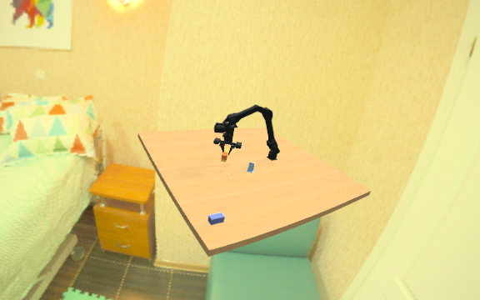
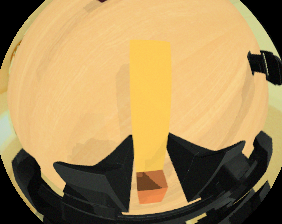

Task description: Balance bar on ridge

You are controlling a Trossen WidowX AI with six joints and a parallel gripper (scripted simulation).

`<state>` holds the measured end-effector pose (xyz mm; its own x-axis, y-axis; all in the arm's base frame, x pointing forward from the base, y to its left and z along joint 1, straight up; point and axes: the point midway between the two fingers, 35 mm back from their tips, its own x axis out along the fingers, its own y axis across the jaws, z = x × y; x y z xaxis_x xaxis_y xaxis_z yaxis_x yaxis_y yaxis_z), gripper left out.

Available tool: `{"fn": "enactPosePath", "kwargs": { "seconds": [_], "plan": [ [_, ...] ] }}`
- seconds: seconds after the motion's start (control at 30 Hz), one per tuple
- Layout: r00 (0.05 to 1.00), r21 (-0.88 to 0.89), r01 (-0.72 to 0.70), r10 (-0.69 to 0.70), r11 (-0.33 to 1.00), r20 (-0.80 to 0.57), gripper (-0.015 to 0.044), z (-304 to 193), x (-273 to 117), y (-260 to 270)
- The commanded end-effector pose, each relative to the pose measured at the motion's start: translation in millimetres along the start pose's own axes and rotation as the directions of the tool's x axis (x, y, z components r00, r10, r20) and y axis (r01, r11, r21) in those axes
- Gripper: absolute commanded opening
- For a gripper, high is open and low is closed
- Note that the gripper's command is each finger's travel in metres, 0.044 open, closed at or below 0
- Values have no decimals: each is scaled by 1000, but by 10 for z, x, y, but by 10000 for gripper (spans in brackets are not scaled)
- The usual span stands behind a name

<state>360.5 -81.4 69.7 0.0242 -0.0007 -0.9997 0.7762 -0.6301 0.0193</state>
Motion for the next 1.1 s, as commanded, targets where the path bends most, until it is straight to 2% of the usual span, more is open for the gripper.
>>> {"fn": "enactPosePath", "kwargs": {
  "seconds": [0.0, 1.07],
  "plan": [
    [1000, 1, -7, 7, 1000, -2, 0, -9, -130, 22],
    [1000, 8, -8, 8, 1000, 1, 0, -6, -898, -39]
  ]
}}
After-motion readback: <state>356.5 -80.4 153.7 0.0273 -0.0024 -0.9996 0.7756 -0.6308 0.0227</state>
